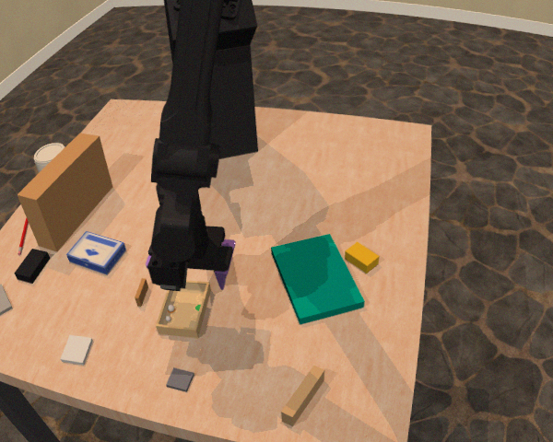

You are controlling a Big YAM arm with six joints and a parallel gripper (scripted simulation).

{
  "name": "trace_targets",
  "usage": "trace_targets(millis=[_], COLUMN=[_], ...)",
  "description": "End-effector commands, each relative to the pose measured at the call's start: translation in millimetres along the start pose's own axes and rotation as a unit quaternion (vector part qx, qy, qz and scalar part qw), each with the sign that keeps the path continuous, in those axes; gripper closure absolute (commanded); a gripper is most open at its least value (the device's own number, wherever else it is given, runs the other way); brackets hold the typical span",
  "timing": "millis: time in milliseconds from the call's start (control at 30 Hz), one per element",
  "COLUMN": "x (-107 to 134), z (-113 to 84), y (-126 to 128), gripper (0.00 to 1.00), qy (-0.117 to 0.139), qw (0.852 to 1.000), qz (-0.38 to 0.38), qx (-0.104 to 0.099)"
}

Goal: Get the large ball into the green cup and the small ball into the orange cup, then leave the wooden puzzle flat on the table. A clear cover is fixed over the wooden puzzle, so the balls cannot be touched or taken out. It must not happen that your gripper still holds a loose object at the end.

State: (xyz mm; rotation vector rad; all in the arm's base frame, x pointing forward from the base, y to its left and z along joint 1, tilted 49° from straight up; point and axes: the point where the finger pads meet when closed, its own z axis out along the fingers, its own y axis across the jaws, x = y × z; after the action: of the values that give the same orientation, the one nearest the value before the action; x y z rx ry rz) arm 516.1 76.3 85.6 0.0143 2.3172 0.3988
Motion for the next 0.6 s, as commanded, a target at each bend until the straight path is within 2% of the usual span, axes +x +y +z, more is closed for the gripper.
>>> trace_targets(millis=[0, 300, 533, 567], x=[-7.9, -1.4, -8.2, -21.1], z=[-7.1, 0.0, -0.3, -11.6], y=[-7.7, -16.9, -31.3, -29.0], gripper=[0.13, 0.13, 0.13, 0.13], qy=[-0.007, 0.0, -0.009, -0.025], qw=[1.0, 1.0, 1.0, 1.0], qz=[0.0, 0.0, -0.003, -0.008], qx=[0.005, 0.006, 0.004, 0.002])
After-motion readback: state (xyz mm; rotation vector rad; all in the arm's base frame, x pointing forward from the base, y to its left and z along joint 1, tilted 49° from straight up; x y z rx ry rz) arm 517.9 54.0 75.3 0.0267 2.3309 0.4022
